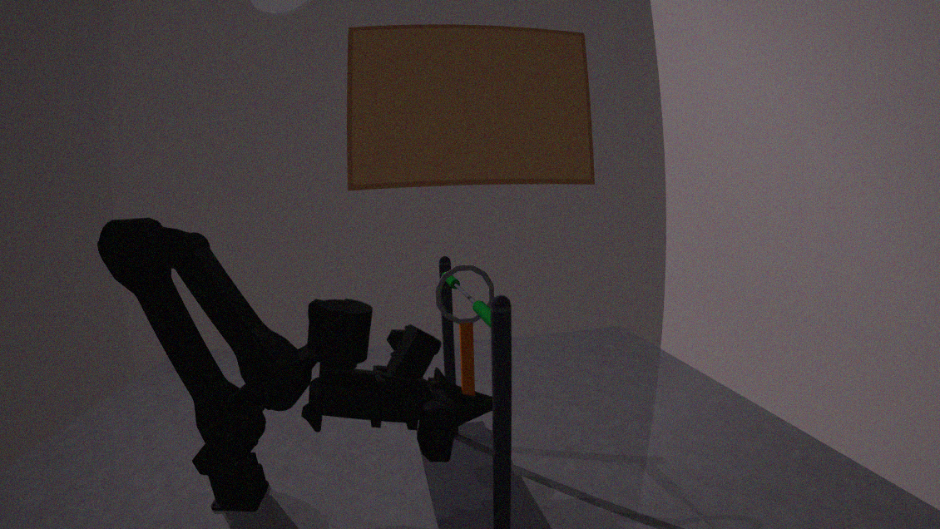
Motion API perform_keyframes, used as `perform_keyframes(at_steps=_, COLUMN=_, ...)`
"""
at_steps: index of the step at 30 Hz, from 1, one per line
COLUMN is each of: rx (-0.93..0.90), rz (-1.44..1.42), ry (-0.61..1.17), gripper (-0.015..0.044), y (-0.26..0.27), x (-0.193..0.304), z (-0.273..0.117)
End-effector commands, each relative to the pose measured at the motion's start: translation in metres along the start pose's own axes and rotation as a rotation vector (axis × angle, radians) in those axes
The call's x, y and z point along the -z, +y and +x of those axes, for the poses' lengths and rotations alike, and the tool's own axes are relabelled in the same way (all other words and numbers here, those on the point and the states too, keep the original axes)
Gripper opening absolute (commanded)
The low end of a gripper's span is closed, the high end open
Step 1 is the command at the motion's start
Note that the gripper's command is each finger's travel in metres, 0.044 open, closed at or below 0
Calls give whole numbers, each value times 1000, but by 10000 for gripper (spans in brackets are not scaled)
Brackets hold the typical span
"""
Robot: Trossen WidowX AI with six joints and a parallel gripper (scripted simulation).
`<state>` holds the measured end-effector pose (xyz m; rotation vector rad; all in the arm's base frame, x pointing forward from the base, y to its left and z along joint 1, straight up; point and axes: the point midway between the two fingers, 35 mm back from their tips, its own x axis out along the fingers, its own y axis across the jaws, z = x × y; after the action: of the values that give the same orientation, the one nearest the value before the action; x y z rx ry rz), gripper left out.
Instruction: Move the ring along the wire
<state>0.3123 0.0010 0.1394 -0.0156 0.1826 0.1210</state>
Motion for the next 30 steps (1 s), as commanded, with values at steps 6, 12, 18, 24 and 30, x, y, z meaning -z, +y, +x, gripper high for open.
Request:
perform_keyframes(at_steps=6, rx=2, rz=2, ry=-6, gripper=-150, y=7, x=-2, z=0)
perform_keyframes(at_steps=12, rx=-2, rz=2, ry=-5, gripper=-150, y=13, x=-2, z=0)
perform_keyframes(at_steps=18, rx=-6, rz=2, ry=-5, gripper=-150, y=20, x=-2, z=0)
perform_keyframes(at_steps=24, rx=-10, rz=2, ry=-4, gripper=-150, y=26, x=-2, z=1)
perform_keyframes(at_steps=30, rx=-14, rz=2, ry=-4, gripper=-150, y=32, x=-3, z=1)
